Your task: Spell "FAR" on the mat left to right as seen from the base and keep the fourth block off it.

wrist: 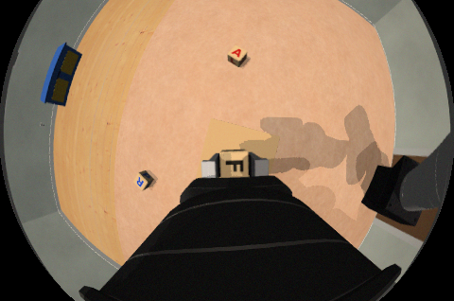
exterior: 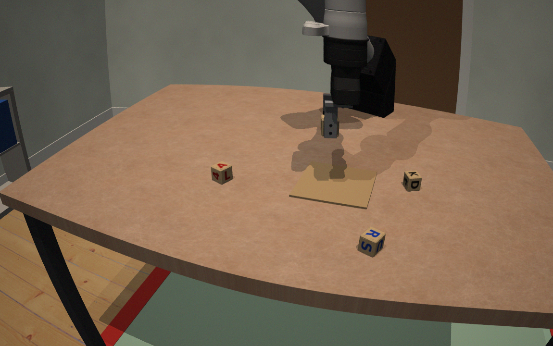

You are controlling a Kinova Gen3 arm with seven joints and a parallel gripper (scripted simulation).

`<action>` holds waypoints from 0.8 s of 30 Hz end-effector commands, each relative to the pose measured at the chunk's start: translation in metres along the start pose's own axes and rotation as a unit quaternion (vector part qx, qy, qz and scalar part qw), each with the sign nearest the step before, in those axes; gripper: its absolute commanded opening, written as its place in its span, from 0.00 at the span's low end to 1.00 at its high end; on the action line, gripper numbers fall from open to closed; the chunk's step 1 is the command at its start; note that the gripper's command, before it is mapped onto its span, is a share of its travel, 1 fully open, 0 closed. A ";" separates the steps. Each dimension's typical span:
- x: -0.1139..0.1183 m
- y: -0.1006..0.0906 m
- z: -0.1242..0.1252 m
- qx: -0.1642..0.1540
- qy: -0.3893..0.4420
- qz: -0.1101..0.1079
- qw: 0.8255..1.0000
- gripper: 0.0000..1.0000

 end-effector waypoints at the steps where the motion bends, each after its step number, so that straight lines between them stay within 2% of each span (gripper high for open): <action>1: 0.000 0.000 -0.001 -0.001 -0.009 -0.001 1.000 0.57; 13: -0.001 0.001 -0.002 0.001 -0.083 -0.005 0.997 0.57; 24: -0.003 0.002 -0.005 0.003 -0.189 -0.010 0.982 0.57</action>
Point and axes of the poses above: the point where the finger pads meet when closed, its own y axis out along the fingers, its own x axis across the jaws, z = x × y, the point moved 6 cm from there along -y, back along the fingers, and after that the axes turned 7 degrees about y, right-handed, at the moved point
